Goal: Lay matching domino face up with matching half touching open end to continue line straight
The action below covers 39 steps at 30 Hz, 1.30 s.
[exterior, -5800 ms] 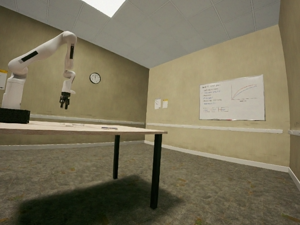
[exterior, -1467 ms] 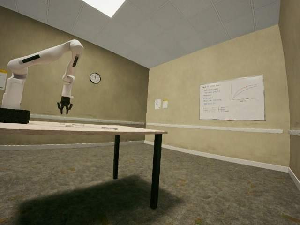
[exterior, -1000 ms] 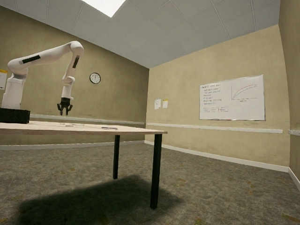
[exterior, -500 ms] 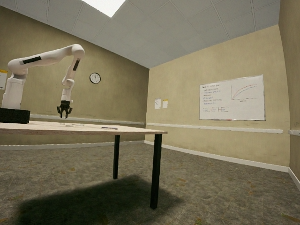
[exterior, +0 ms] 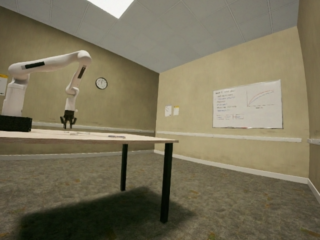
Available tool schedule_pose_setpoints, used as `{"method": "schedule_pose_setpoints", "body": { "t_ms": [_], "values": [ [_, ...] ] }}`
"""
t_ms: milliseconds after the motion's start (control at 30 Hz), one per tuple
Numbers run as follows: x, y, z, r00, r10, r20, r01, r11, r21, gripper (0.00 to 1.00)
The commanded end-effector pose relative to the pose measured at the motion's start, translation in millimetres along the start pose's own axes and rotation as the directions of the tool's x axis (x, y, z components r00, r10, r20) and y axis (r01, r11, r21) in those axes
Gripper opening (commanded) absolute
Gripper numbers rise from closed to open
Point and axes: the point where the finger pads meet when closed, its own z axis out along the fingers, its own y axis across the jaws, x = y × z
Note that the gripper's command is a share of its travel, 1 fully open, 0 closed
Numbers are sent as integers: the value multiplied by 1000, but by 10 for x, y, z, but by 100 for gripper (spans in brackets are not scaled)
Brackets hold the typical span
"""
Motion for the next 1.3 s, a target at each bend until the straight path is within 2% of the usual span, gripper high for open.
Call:
{"method": "schedule_pose_setpoints", "body": {
  "t_ms": [0,267,1267],
  "values": [
    [4,4,28,1000,0,-1,0,1000,-1,48],
    [4,5,83,1000,0,-1,0,1000,-1,48],
    [4,5,89,1000,0,-1,0,1000,-1,48]
  ]
}}
